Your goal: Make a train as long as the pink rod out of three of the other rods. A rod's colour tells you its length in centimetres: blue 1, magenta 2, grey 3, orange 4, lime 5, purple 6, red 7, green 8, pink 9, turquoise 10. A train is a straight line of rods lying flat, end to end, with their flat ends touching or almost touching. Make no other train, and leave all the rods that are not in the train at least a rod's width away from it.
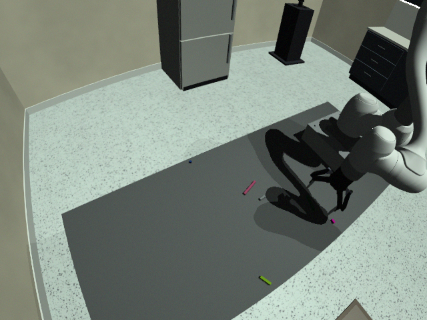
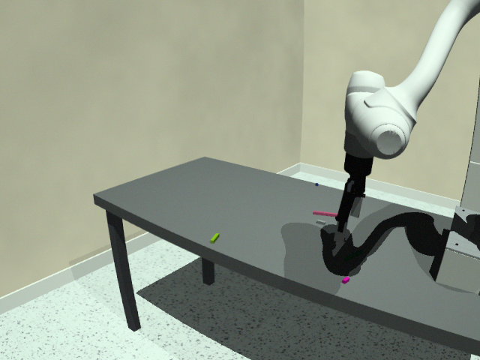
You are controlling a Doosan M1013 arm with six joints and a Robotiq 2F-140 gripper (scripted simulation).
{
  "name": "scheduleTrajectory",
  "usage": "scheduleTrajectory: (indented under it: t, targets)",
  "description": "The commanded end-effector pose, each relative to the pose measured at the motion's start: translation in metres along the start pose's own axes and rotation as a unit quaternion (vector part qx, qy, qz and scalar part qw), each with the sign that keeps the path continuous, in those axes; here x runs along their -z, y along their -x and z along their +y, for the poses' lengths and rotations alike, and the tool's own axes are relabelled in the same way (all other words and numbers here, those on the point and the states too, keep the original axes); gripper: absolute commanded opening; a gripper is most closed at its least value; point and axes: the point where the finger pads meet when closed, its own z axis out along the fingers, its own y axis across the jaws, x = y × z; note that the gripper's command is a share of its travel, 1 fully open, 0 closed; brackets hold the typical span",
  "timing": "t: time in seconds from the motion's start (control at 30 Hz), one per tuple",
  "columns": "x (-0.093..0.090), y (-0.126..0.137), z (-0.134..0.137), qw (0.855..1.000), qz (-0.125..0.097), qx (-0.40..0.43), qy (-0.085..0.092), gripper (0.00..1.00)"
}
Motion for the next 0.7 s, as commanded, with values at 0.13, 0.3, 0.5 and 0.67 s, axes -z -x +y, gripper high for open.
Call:
scheduleTrajectory:
  t: [0.13, 0.3, 0.5, 0.67]
  targets:
    - [-0.006, 0.079, -0.004, 0.999, -0.015, -0.019, -0.027, 1.0]
    - [-0.011, 0.119, -0.002, 0.999, -0.024, -0.03, -0.037, 1.0]
    - [-0.016, 0.164, 0.0, 0.997, -0.033, -0.043, -0.047, 1.0]
    - [-0.017, 0.167, 0.0, 0.997, -0.034, -0.044, -0.048, 1.0]
